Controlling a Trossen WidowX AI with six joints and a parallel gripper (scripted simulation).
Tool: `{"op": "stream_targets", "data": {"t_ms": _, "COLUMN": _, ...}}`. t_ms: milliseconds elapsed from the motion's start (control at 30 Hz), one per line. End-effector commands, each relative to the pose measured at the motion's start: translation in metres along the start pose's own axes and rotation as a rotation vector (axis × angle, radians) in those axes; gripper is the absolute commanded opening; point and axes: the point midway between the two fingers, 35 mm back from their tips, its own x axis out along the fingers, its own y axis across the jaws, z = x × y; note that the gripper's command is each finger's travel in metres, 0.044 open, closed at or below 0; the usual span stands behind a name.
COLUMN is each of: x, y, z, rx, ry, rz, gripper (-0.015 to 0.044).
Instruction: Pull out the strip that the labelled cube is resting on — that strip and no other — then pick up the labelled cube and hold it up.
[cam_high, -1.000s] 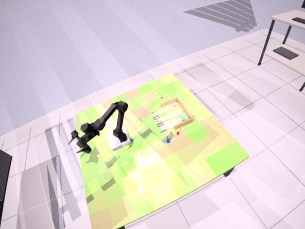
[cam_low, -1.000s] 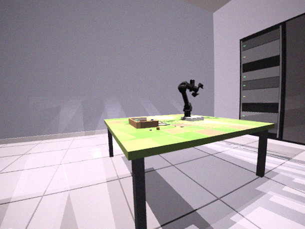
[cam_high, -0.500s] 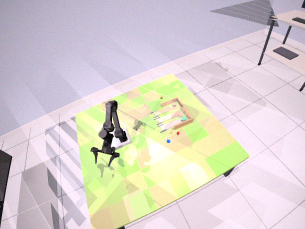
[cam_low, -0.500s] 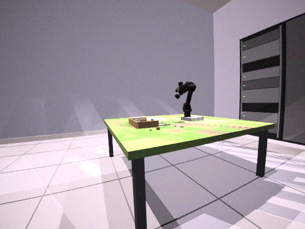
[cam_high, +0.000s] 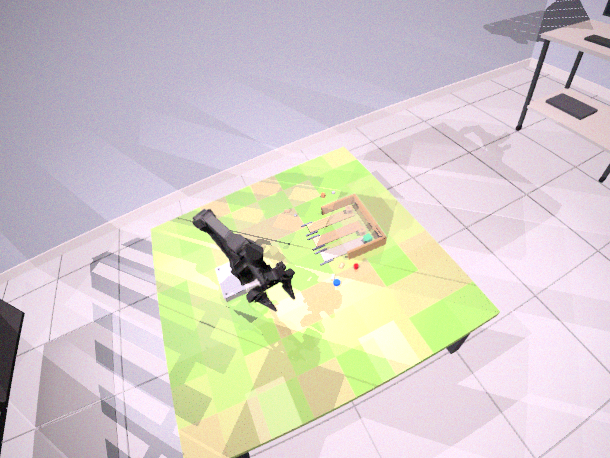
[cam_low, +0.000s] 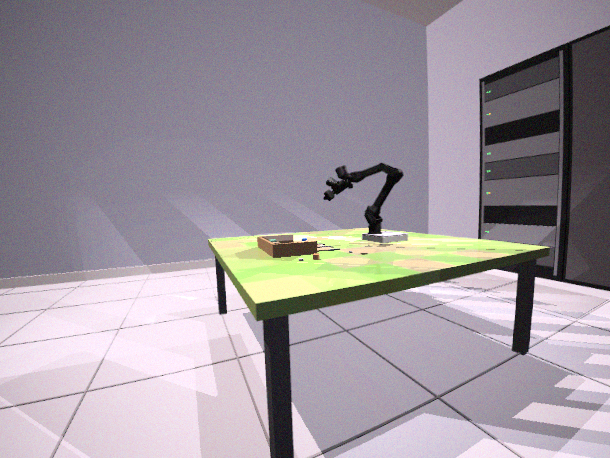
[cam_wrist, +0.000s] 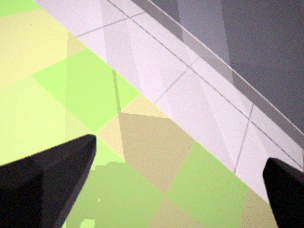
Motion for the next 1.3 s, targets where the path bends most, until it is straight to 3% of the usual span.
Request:
{"op": "stream_targets", "data": {"t_ms": 0, "x": -0.010, "y": 0.061, "z": 0.014, "rx": -0.013, "ry": -0.048, "rz": 0.190, "gripper": 0.0400}}
{"op": "stream_targets", "data": {"t_ms": 300, "x": -0.078, "y": 0.197, "z": 0.027, "rx": -0.087, "ry": -0.125, "rz": 0.646, "gripper": 0.0400}}
{"op": "stream_targets", "data": {"t_ms": 700, "x": -0.231, "y": 0.310, "z": -0.014, "rx": -0.259, "ry": -0.130, "rz": 1.223, "gripper": 0.0400}}
{"op": "stream_targets", "data": {"t_ms": 1067, "x": -0.241, "y": 0.314, "z": -0.019, "rx": -0.272, "ry": -0.128, "rz": 1.254, "gripper": 0.0400}}
{"op": "stream_targets", "data": {"t_ms": 1267, "x": -0.250, "y": 0.343, "z": -0.015, "rx": -0.344, "ry": 0.062, "rz": 1.255, "gripper": 0.0243}}
